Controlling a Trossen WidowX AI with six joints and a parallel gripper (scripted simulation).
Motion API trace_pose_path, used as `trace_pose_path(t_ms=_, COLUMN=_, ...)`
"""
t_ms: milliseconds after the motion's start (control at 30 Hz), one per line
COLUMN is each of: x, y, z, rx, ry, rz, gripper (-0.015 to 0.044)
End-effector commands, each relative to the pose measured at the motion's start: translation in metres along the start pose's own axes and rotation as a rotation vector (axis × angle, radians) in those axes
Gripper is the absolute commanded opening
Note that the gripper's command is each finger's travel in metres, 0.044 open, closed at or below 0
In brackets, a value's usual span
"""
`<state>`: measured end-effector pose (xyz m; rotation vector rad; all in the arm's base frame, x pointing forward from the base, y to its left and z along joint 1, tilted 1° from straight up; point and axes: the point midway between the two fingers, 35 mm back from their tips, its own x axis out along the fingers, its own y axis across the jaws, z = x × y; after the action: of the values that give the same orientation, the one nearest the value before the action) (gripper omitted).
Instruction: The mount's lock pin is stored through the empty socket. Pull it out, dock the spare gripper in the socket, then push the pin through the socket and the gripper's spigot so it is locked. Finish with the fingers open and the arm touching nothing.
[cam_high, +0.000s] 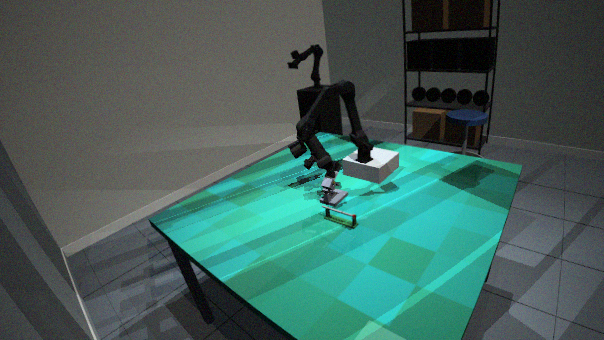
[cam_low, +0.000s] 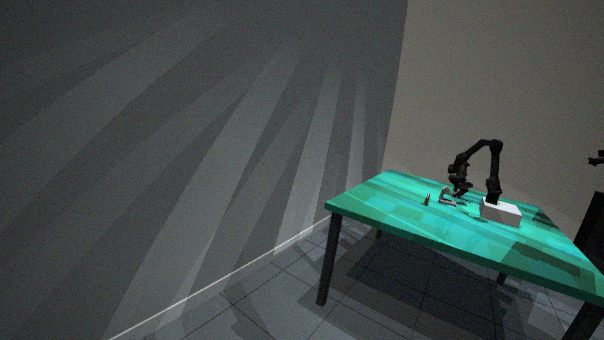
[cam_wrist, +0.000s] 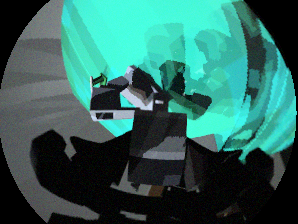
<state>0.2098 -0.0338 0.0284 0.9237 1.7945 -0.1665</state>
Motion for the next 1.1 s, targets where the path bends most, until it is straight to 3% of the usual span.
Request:
trace_pose_path(t_ms=0, x=0.001, y=0.001, z=-0.011, rx=-0.002, ry=0.055, rz=0.068, gripper=0.0)
trace_pose_path(t_ms=533, x=-0.013, y=0.015, z=-0.044, rx=0.01, ry=0.194, rz=0.416, gripper=0.0)
trace_pose_path(t_ms=1067, x=-0.039, y=0.03, z=-0.054, rx=0.059, ry=0.201, rz=0.738, gripper=0.0)
